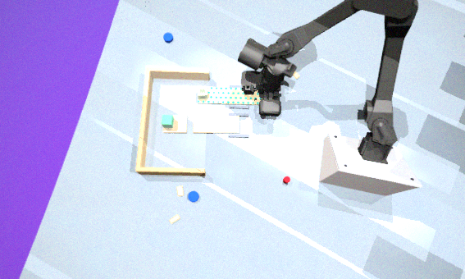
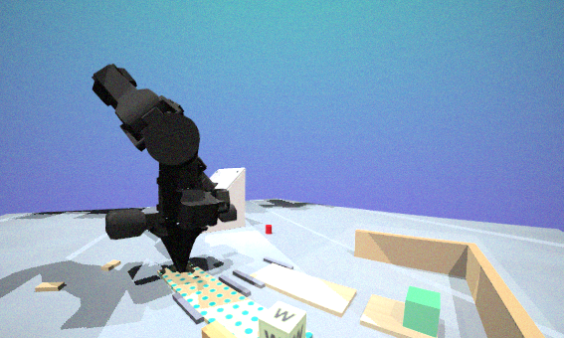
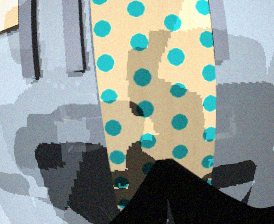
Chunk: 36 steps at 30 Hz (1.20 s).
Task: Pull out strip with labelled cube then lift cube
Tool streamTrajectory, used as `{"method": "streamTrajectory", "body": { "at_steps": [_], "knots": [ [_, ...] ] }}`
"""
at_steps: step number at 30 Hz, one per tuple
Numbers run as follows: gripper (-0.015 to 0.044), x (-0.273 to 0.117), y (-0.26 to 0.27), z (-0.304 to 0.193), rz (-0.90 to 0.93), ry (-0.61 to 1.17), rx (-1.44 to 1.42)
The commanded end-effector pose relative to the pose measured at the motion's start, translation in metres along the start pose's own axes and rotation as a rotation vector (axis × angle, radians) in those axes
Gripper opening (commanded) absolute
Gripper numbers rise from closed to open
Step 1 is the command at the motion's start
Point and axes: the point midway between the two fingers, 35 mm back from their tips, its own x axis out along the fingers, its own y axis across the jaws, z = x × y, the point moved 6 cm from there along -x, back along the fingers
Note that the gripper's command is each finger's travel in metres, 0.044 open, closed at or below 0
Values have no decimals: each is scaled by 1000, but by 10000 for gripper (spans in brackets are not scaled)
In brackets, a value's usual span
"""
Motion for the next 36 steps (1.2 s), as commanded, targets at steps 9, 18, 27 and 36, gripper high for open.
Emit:
{"method": "streamTrajectory", "body": {
  "at_steps": [9,18,27,36],
  "knots": [
    [0,7,1,-24,7,30,-4],
    [0,7,1,-37,7,30,-4],
    [0,6,1,-50,7,31,-5],
    [0,6,1,-63,7,31,-6]
  ]
}}
